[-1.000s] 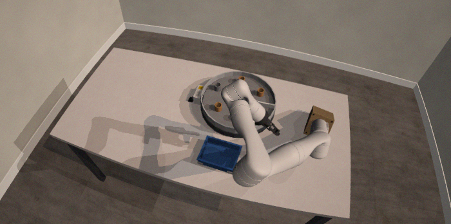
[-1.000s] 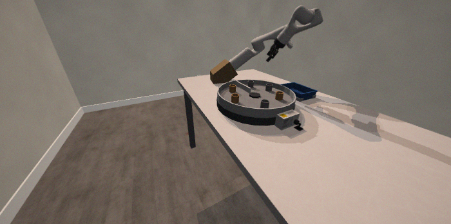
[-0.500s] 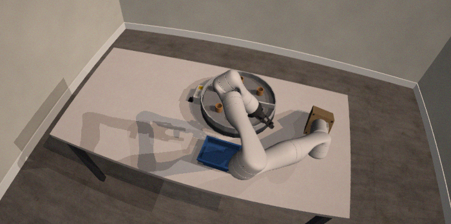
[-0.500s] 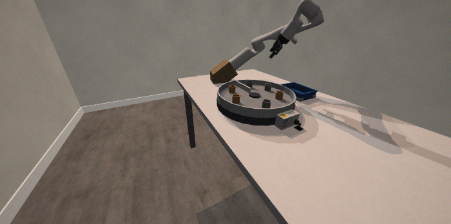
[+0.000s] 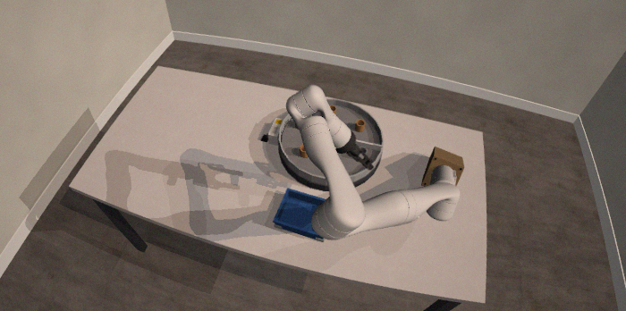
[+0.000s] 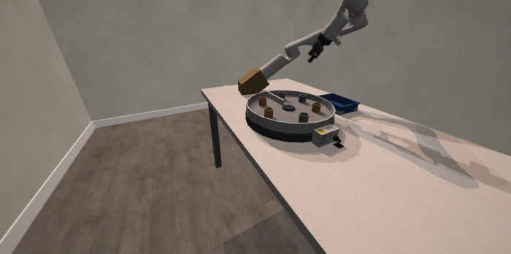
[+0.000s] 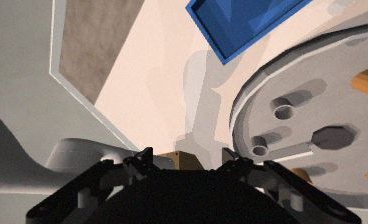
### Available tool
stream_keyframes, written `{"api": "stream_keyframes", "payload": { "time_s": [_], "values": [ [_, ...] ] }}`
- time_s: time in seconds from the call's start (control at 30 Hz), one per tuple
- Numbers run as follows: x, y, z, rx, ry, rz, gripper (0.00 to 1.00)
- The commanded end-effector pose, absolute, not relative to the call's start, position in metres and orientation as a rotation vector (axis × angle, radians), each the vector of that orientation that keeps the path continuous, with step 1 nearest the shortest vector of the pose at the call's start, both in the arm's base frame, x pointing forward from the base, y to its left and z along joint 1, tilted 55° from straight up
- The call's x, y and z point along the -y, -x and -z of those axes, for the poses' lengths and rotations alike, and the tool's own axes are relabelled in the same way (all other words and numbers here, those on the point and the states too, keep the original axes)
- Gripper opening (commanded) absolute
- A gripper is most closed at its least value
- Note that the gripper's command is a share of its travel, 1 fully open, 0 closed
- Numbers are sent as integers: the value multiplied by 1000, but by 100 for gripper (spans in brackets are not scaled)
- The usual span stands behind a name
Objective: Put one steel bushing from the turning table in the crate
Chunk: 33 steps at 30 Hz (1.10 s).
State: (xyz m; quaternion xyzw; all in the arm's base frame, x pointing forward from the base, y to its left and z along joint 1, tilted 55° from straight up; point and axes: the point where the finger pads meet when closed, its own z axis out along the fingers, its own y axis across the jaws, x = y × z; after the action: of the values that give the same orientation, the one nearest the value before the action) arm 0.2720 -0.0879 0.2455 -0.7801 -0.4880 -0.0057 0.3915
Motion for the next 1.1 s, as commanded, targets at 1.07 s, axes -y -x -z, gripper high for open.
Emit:
{"api": "stream_keyframes", "payload": {
  "time_s": [1.07],
  "values": [
    [185,-346,-274,1237,1998,14,100]
  ]
}}
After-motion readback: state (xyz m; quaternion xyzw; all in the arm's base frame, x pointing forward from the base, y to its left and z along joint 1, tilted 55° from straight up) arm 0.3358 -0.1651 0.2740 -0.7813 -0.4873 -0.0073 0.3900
